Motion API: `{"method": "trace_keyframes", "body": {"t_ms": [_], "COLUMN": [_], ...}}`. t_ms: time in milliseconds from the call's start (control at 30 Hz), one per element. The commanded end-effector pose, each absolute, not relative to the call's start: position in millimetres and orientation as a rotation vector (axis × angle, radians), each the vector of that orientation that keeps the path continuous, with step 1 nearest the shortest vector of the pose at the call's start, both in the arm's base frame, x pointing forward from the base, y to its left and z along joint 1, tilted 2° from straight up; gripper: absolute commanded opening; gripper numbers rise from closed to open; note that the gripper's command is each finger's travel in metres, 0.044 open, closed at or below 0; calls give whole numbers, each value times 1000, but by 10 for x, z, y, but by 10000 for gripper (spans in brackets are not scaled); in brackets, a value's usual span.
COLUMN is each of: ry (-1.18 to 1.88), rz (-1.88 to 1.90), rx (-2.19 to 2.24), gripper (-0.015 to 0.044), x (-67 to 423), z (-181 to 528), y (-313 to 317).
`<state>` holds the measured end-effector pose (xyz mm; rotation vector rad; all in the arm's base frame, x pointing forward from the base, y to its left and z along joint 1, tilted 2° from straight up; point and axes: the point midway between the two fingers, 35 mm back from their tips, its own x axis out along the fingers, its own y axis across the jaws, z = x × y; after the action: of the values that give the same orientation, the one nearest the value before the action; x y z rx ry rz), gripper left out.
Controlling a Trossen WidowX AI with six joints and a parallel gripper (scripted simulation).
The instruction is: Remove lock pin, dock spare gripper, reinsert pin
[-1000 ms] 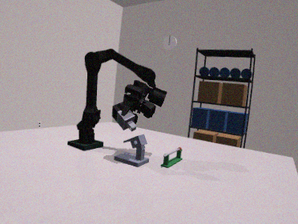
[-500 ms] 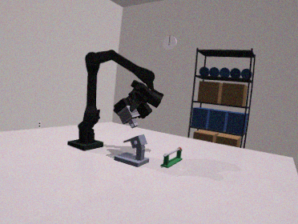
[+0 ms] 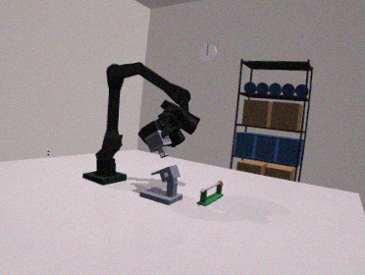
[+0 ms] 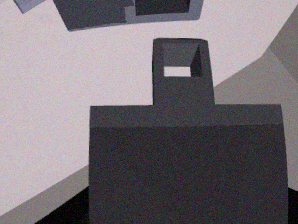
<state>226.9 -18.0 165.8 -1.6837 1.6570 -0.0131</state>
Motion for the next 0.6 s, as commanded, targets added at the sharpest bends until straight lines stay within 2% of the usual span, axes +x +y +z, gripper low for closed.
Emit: {"method": "trace_keyframes", "body": {"t_ms": [0,567], "ry": [1685,1715], "rz": [-12,-3], "rx": [-1725,-1749], "gripper": [0,0], "x": [2300,2424], "z": [1618,1440], "y": [-193,-193]}}
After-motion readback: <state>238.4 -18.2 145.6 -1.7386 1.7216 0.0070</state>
